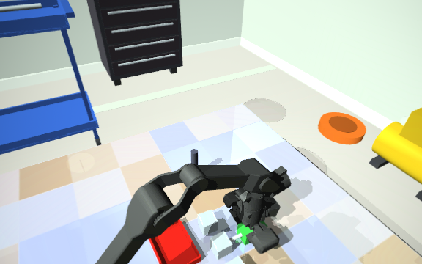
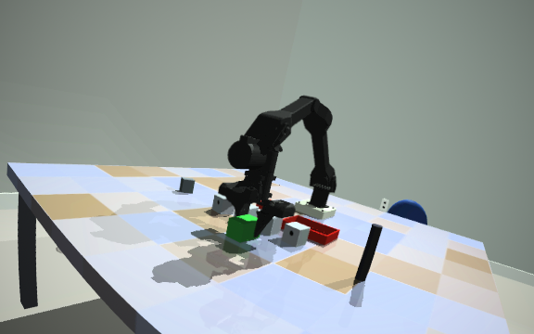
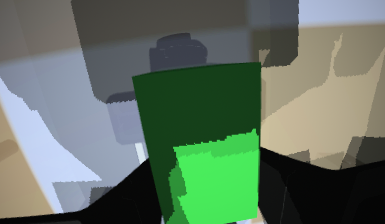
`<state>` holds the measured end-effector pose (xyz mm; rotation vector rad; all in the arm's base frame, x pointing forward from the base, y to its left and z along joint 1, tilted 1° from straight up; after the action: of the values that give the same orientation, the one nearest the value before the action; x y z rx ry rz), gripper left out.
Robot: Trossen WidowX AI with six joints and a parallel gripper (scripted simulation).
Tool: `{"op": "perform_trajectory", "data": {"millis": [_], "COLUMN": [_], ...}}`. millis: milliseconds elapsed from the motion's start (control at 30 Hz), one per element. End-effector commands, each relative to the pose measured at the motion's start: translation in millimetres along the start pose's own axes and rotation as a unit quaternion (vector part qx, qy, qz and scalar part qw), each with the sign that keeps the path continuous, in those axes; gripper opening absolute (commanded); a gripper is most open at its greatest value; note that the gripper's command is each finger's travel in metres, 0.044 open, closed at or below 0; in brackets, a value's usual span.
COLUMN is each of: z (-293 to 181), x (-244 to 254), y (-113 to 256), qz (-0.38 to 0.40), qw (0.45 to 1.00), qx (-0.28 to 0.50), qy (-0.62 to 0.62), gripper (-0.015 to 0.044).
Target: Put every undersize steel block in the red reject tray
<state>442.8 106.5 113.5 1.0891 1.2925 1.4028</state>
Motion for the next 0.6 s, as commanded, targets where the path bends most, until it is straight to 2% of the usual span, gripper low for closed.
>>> {"op": "perform_trajectory", "data": {"millis": [0,567], "z": [1.7,-0.5], "x": [-0.2,0.0], "y": [6.4,7.1], "qz": [-0.002,-0.002], "qw": [1.0,1.0], "qx": [-0.008,-0.007], "qy": [0.003,0.003], "gripper": [0.0,0.0]}}
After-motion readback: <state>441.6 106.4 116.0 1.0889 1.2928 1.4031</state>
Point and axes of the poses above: the point midway between the two fingers, 35 mm back from their tips, its own y axis back along the fingers, its own x axis across the jaws, z = x × y, the point moved 8 cm from there along y, back along the fingers, and after that the axes turned 3 degrees about y, right-handed, at the moved point
